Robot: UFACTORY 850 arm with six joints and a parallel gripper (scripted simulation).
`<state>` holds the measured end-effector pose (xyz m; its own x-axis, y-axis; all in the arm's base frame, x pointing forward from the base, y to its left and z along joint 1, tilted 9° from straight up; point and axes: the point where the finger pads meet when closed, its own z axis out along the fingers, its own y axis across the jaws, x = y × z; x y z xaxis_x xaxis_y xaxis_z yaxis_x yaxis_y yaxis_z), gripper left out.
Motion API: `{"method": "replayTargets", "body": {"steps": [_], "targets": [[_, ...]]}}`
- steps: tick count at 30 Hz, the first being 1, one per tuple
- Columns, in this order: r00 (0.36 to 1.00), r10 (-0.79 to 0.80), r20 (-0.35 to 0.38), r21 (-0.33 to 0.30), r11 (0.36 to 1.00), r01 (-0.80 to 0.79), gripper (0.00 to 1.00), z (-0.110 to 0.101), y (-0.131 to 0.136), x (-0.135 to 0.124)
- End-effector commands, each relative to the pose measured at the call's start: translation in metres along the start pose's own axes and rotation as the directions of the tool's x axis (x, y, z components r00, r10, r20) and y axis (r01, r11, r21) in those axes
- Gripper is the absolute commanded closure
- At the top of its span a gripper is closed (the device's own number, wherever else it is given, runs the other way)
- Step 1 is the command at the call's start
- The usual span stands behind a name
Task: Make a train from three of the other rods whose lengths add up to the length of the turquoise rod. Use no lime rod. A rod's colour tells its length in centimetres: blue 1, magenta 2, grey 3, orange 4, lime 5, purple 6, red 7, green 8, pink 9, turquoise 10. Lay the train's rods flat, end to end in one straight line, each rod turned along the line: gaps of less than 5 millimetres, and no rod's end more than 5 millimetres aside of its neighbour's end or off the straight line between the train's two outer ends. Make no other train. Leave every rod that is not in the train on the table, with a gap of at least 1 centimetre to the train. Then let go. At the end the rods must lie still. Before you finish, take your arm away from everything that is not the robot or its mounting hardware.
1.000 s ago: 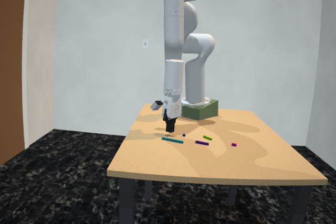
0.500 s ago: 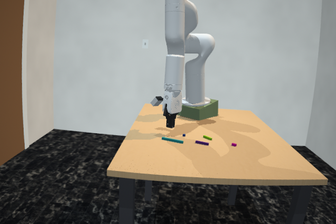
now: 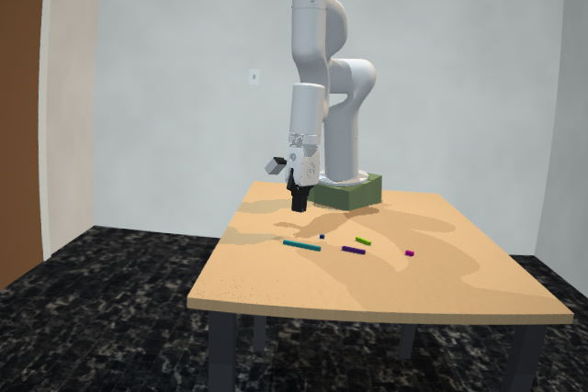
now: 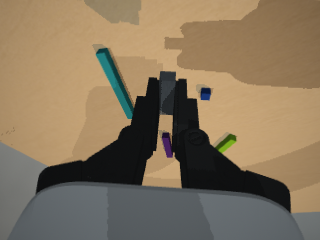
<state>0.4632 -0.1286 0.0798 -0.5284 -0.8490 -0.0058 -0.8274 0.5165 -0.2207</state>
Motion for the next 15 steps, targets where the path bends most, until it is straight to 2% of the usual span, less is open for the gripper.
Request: {"method": "replayTargets", "body": {"steps": [1,8,15], "targets": [[1.0,-0.002,-0.023,-0.061,0.998,0.001,0.96,-0.01,-0.001,0.0],[1.0,-0.002,-0.023,-0.061,0.998,0.001,0.96,-0.025,-0.002,-0.001],[1.0,-0.002,-0.023,-0.061,0.998,0.001,0.96,-0.03,-0.003,-0.001]]}}
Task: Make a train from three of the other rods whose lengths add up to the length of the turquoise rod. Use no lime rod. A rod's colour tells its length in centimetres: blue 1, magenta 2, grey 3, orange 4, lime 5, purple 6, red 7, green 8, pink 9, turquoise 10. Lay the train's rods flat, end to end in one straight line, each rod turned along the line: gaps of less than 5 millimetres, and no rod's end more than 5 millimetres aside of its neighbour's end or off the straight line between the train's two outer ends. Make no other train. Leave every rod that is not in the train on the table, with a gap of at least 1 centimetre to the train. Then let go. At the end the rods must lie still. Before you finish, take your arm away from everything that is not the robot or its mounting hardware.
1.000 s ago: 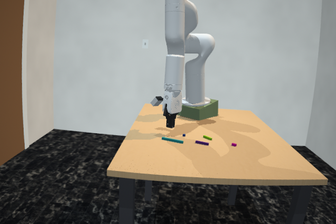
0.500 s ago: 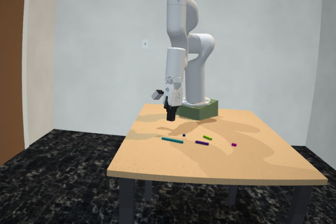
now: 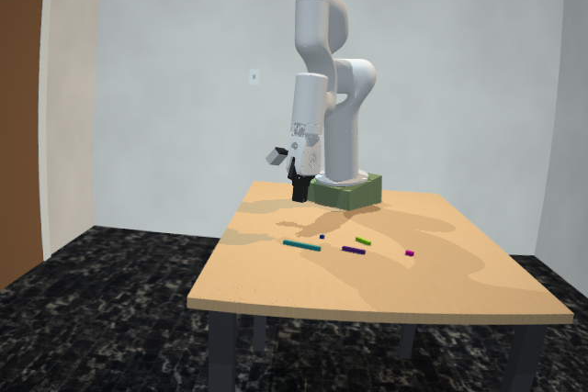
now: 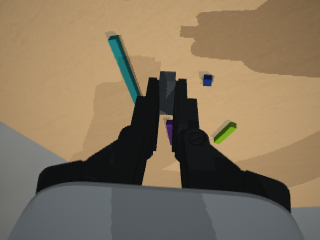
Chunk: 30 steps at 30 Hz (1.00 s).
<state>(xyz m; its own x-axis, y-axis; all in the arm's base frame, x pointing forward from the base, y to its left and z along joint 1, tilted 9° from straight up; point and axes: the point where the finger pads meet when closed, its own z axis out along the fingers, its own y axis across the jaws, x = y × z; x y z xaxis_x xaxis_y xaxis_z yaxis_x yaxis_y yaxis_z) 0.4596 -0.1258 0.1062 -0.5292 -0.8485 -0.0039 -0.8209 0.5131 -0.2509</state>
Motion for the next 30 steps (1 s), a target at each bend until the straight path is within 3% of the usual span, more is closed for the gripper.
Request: {"method": "replayTargets", "body": {"steps": [1,11,15,18,21,30], "targets": [[1.0,-0.003,-0.021,-0.092,0.996,0.002,0.96,-0.003,-0.001,0.0],[1.0,-0.004,-0.021,-0.092,0.996,0.002,0.96,-0.003,-0.001,-0.001],[1.0,-0.021,-0.019,-0.094,0.995,0.019,0.96,-0.005,0.016,-0.043],[1.0,-0.023,-0.018,-0.094,0.995,0.021,0.96,-0.005,0.018,-0.048],[0.999,-0.036,-0.017,-0.094,0.995,0.035,0.96,-0.007,0.034,-0.079],[0.999,-0.037,-0.017,-0.094,0.995,0.036,0.96,-0.007,0.036,-0.081]]}}
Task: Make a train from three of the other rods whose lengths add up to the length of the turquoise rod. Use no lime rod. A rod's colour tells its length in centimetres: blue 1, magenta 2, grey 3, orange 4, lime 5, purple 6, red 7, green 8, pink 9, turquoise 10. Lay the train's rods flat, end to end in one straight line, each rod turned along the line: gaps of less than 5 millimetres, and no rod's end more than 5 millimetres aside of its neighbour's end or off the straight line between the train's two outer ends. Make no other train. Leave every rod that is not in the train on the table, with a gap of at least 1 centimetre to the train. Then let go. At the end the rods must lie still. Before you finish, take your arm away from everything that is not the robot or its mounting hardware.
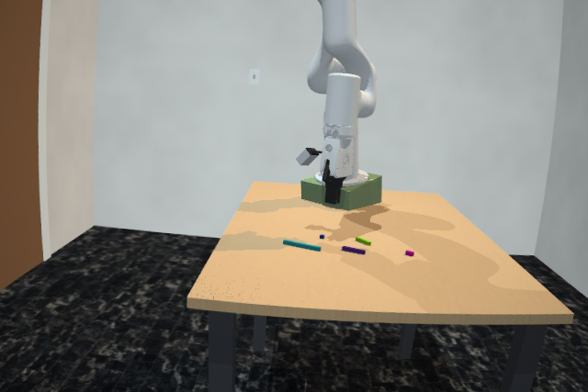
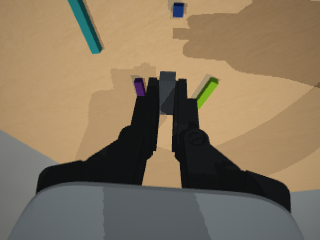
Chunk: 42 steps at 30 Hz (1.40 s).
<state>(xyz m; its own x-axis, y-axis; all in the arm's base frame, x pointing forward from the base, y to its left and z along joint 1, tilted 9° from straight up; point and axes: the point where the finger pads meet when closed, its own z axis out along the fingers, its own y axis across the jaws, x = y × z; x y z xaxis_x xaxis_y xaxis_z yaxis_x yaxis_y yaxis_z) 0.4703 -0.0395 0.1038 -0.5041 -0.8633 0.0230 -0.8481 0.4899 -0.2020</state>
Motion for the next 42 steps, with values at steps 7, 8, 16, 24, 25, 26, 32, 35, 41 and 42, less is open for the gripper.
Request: {"method": "replayTargets", "body": {"steps": [7,8,16,24,25,26,32,35,41,42], "targets": [[1.0,-0.002,0.002,-0.043,0.999,0.003,0.96,-0.001,0.0,-0.002],[1.0,-0.002,0.002,-0.043,0.999,0.003,0.96,0.0,0.0,-0.002],[1.0,-0.002,0.001,-0.042,0.999,0.002,0.96,0.013,0.0,-0.002],[1.0,-0.002,0.001,-0.042,0.999,0.002,0.96,0.032,0.001,-0.002],[1.0,-0.002,0.001,-0.042,0.999,0.002,0.96,0.036,0.001,-0.002],[1.0,-0.002,0.001,-0.042,0.999,0.002,0.96,0.039,0.002,-0.002],[1.0,-0.002,0.001,-0.042,0.999,0.002,0.96,0.057,0.002,-0.003],[1.0,-0.002,0.001,-0.042,0.999,0.002,0.96,0.065,0.003,-0.003],[1.0,-0.002,0.001,-0.042,0.999,0.002,0.96,0.073,0.003,-0.003],[1.0,-0.002,0.001,-0.042,0.999,0.002,0.96,0.075,0.003,-0.003]]}}
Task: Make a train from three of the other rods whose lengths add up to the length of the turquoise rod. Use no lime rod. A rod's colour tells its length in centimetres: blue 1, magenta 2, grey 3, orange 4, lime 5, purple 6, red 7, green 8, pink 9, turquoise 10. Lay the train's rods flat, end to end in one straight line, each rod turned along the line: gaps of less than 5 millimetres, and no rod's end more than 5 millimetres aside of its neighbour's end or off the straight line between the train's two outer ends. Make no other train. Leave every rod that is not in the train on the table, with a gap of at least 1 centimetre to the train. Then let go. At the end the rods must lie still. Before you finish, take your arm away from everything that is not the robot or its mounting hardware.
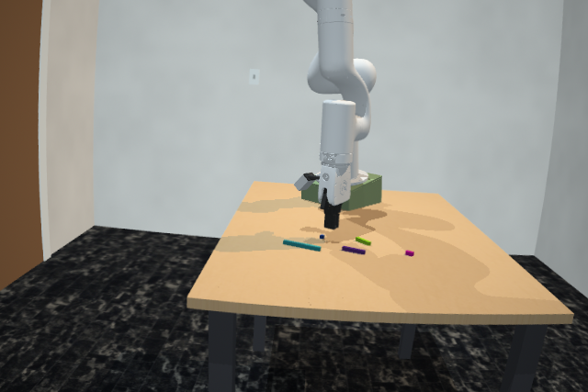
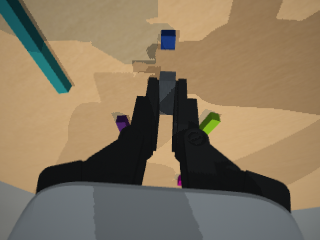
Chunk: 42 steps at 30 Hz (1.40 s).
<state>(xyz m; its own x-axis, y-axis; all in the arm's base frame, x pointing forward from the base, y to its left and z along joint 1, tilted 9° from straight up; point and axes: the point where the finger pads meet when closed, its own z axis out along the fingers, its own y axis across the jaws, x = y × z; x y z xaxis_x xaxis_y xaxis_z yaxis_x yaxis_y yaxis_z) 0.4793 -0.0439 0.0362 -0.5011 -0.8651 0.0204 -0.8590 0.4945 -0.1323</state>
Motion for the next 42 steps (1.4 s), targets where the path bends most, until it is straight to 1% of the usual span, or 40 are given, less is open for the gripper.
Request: {"method": "replayTargets", "body": {"steps": [1,12,42], "targets": [[1.0,0.001,-0.003,0.028,1.0,-0.001,0.96,0.009,-0.001,0.0],[1.0,0.001,-0.003,0.028,1.0,-0.001,0.96,0.02,-0.001,0.0],[1.0,0.001,-0.003,0.028,1.0,-0.001,0.96,0.021,-0.001,0.0]]}}
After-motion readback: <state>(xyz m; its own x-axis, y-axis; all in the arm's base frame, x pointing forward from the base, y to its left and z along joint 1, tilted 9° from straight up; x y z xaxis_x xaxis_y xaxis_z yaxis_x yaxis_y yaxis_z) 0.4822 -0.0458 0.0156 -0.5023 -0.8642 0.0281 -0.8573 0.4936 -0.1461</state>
